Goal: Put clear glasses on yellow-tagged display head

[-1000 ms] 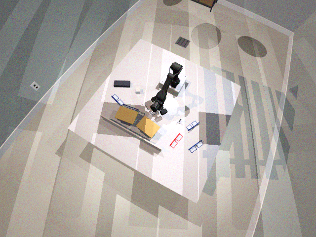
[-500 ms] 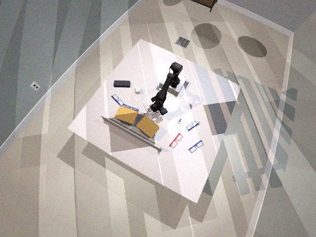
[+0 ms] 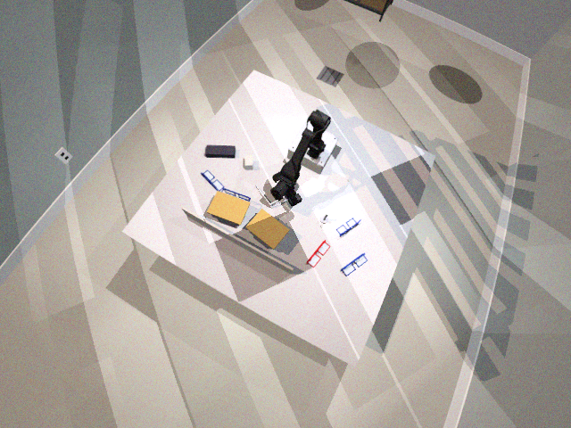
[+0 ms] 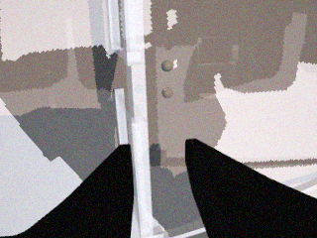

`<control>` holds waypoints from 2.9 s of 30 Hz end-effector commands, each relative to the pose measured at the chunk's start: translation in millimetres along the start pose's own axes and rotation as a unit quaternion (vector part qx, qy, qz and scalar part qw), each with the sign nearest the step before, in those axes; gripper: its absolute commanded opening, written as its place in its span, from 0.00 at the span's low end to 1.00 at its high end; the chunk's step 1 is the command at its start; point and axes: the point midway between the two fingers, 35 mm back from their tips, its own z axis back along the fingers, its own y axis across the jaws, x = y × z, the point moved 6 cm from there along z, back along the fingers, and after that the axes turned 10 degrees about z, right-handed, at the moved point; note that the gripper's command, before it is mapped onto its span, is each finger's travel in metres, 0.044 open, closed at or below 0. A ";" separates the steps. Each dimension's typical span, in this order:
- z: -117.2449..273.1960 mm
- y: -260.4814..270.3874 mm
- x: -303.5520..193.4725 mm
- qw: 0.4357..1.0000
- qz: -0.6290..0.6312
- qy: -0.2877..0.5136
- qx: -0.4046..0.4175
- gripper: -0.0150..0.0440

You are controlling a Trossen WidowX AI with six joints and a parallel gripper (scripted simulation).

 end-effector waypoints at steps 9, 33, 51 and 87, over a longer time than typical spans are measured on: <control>50.4 8.2 -0.1 1.000 0.000 0.003 0.003 0.44; 48.8 0.6 -3.7 1.000 0.010 0.003 0.002 0.49; 23.0 1.1 -2.6 1.000 0.010 0.003 0.002 0.49; -9.2 0.6 -2.7 1.000 0.011 0.000 0.001 0.37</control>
